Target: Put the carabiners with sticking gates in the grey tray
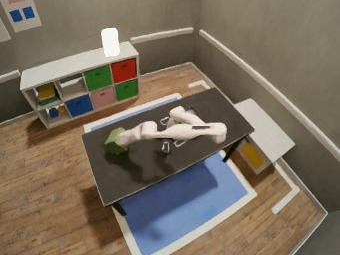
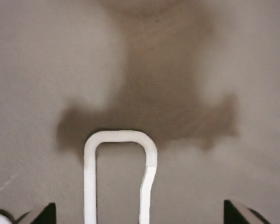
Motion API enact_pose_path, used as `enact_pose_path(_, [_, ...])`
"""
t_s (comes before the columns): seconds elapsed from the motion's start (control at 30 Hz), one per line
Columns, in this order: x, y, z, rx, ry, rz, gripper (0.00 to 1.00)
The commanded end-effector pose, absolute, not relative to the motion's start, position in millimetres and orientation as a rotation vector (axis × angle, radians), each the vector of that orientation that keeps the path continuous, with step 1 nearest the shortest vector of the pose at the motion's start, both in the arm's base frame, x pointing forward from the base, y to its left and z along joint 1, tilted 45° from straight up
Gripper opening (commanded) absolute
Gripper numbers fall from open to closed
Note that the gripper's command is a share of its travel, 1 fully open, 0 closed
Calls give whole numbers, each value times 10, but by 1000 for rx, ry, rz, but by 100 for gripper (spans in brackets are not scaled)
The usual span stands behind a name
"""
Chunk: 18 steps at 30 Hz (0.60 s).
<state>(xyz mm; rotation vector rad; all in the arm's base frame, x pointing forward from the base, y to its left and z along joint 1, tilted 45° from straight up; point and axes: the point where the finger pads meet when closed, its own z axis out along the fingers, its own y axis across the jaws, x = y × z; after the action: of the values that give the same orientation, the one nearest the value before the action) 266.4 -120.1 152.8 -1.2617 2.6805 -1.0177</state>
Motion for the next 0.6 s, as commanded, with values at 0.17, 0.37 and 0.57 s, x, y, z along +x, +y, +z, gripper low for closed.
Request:
enact_pose_path(0.17, [2654,-1221,1530,-1241,2450,-1101,100])
enact_pose_path(0.37, [2654,-1221,1530,-1241,2450,-1101,100])
enact_pose_path(0.57, [2717,-716,1883,-1258,2630,-1038,100])
